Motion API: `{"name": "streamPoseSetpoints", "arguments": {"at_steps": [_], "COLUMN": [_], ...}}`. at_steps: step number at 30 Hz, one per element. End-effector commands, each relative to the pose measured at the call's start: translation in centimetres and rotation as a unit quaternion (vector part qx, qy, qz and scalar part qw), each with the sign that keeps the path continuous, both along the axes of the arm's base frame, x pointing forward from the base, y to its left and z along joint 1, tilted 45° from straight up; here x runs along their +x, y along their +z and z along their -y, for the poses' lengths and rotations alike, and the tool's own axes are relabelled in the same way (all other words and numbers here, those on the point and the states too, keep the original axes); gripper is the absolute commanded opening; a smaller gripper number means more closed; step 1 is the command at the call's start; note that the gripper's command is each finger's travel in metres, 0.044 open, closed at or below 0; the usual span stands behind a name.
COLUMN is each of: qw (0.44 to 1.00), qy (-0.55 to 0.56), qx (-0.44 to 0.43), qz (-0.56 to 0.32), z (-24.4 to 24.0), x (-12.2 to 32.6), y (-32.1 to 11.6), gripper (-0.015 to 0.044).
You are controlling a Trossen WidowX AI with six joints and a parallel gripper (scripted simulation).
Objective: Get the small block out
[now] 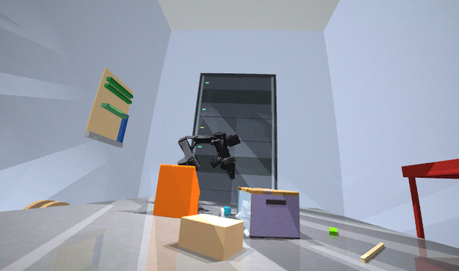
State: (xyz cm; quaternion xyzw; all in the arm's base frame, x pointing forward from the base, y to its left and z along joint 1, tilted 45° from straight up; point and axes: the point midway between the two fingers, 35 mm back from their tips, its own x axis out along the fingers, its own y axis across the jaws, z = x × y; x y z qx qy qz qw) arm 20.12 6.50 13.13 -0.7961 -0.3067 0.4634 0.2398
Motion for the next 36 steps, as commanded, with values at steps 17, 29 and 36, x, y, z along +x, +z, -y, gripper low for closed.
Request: {"name": "streamPoseSetpoints", "arguments": {"at_steps": [17, 29, 36], "qw": [0.826, 0.469, 0.278], "qy": [0.342, 0.537, 0.584], "qx": [-0.217, -0.329, -0.354], "qz": [0.391, 0.619, 0.676], "z": [-1.6, -2.9, -3.4], "x": [-0.3, -0.3, -0.4], "y": [-2.1, -3.5, -4.0], "gripper": [0.0285, 0.0285, 0.0285]}}
